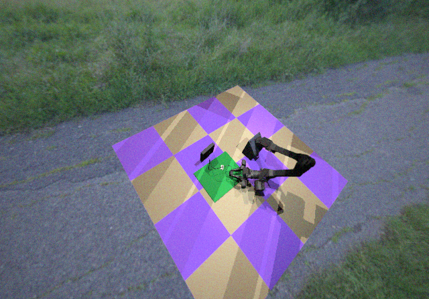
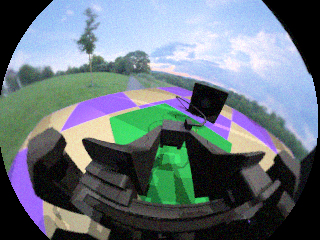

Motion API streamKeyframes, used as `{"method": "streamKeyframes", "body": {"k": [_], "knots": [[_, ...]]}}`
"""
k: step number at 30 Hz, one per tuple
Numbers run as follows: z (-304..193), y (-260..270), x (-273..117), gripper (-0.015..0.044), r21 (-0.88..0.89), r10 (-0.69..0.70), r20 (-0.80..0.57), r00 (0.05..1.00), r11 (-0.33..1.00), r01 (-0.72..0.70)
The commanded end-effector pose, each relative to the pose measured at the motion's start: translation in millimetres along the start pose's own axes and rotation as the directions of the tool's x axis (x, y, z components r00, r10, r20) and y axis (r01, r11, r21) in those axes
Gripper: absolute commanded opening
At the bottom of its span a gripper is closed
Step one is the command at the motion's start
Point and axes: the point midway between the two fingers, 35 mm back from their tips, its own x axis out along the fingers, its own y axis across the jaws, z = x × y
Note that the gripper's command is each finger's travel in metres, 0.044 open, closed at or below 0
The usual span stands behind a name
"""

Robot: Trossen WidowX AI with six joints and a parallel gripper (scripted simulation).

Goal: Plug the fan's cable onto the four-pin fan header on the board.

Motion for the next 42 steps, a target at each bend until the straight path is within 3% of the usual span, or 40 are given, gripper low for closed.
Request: {"method": "streamKeyframes", "body": {"k": [1,42], "knots": [[-3,2,1,0.0000,0.007,0.004,0.005,1.000,1.000,-0.004],[-32,0,6,0.0000,0.000,-0.001,0.000,1.000,1.000,0.001]]}}
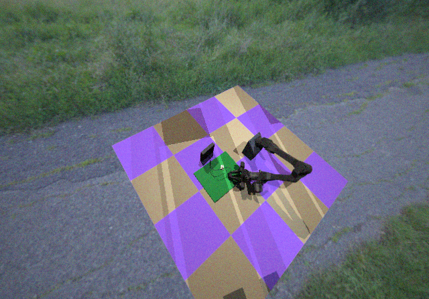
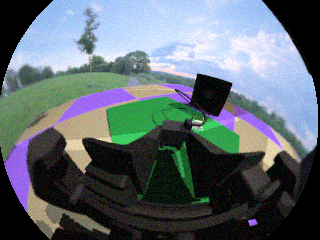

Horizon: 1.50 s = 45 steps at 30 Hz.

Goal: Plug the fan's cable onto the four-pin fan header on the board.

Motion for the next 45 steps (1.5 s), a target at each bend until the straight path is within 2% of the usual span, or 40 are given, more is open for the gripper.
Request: {"method": "streamKeyframes", "body": {"k": [1,38,45], "knots": [[0.4,-0.4,0.1,0.0000,-0.001,-0.001,0.000,1.000,1.000,0.001],[0.4,-0.4,0.1,0.0000,-0.001,-0.001,0.000,1.000,1.000,0.001],[0.1,-0.1,0.0,0.0184,0.000,0.000,0.000,1.000,1.000,0.000]]}}
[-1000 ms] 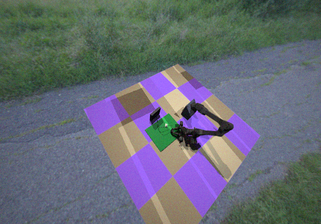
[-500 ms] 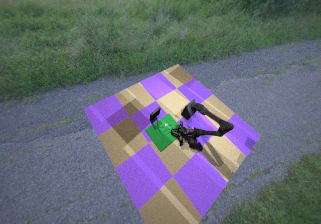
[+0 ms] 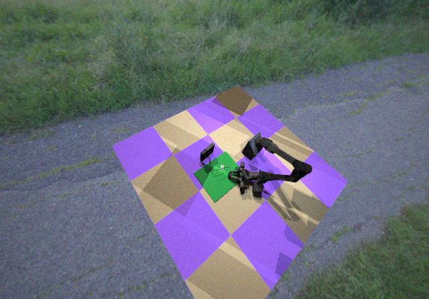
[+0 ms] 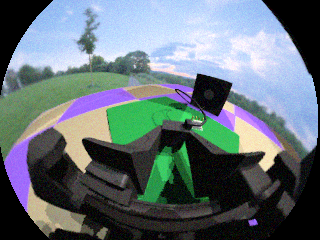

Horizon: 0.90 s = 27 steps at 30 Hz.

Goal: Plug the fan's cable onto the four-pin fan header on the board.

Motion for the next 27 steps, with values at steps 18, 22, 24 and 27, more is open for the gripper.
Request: {"method": "streamKeyframes", "body": {"k": [18,22,24,27], "knots": [[0.0,0.0,0.0,0.0205,0.000,0.000,0.000,1.000,1.000,0.000],[0.0,0.0,0.0,0.0205,0.000,0.000,0.000,1.000,1.000,0.000],[0.1,0.1,-0.5,0.0205,0.000,0.000,0.000,1.000,1.000,0.000],[1.4,1.3,-7.0,0.0205,0.000,-0.001,-0.002,1.000,1.000,0.001]]}}
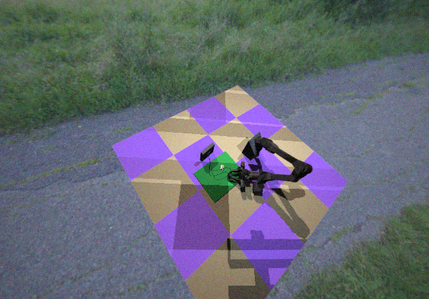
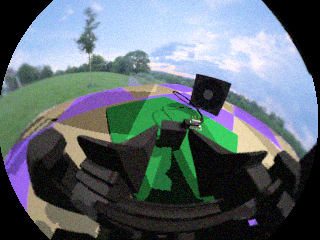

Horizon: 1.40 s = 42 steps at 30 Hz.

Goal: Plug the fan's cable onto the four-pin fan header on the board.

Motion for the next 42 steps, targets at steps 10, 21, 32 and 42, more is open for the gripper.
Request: {"method": "streamKeyframes", "body": {"k": [10,21,32,42], "knots": [[9,5,-34,0.0205,0.008,0.001,-0.006,1.000,1.000,-0.001],[22,5,-66,0.0205,0.008,0.001,-0.006,1.000,1.000,-0.001],[39,0,-96,0.0205,0.008,0.005,-0.003,1.000,1.000,-0.005],[38,-13,-83,0.0205,-0.086,-0.144,-0.097,0.985,0.987,0.136]]}}
